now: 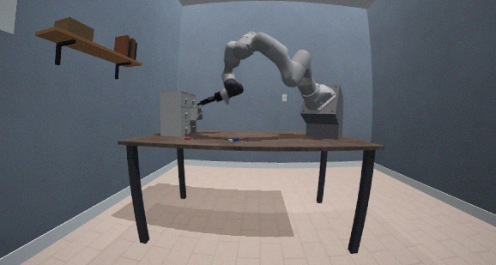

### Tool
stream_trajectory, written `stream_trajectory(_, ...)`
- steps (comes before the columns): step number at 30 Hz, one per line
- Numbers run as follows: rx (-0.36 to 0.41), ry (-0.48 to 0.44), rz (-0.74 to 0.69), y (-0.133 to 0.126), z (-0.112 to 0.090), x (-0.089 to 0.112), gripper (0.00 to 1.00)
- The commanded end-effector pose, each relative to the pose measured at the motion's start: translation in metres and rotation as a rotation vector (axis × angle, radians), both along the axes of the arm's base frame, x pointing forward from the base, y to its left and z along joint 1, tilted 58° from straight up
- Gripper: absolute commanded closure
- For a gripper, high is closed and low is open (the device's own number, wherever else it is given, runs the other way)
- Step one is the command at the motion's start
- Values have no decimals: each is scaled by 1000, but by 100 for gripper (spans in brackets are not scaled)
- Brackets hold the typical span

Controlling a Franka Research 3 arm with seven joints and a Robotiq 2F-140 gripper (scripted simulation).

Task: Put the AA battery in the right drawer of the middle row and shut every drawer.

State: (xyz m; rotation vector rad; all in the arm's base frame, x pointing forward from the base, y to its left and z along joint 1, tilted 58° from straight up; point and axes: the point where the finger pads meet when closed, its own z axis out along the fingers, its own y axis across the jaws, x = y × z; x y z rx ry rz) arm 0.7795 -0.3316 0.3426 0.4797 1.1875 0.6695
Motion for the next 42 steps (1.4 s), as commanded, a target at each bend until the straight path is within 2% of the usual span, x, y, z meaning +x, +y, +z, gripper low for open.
stream_trajectory(1,-3,0,-3,-1,0,1,85)
stream_trajectory(11,-3,0,-3,-1,0,1,74)
stream_trajectory(12,-3,0,-3,-1,0,1,0)
stream_trajectory(26,-3,0,-3,-1,0,0,0)
stream_trajectory(42,-3,-1,-3,-15,12,-11,0)
